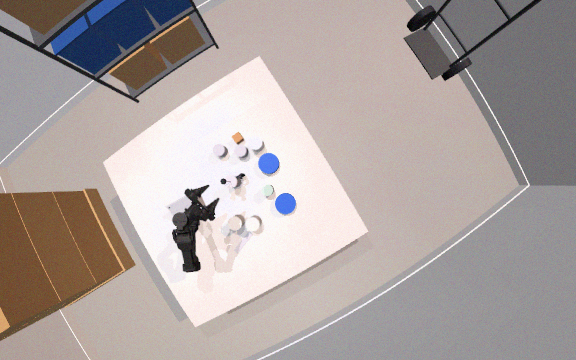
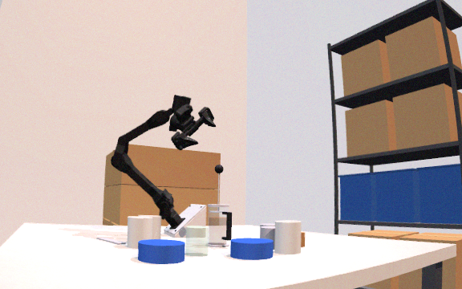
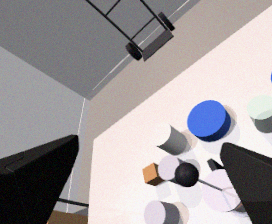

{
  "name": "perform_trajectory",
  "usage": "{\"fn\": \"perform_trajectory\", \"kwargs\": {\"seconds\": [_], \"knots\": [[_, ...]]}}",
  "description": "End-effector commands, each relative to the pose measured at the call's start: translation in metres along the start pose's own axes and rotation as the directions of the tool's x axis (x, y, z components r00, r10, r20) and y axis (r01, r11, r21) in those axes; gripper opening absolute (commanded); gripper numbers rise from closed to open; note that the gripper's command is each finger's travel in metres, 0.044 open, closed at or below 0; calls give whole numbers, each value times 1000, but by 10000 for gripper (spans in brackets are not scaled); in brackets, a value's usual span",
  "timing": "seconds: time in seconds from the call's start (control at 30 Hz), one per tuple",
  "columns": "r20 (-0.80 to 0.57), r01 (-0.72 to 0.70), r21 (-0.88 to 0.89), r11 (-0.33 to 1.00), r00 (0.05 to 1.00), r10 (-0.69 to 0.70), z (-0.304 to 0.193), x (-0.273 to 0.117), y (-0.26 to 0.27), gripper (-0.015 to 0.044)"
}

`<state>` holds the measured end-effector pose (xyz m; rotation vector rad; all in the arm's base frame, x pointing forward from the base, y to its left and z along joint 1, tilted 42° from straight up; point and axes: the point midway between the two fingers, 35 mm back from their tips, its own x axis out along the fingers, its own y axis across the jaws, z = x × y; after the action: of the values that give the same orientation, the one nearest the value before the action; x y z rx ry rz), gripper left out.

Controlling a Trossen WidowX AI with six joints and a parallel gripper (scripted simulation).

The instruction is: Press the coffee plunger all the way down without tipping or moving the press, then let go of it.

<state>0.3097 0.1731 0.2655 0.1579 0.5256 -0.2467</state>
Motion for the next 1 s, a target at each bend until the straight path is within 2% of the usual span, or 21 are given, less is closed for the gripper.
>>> {"fn": "perform_trajectory", "kwargs": {"seconds": [0.0,0.37,0.97], "knots": [[75,203,-713,671,974,-215,-52,22,0,440],[76,204,-712,671,974,-215,-83,47,-41,440],[73,202,-712,673,974,-215,-82,66,-44,440]]}}
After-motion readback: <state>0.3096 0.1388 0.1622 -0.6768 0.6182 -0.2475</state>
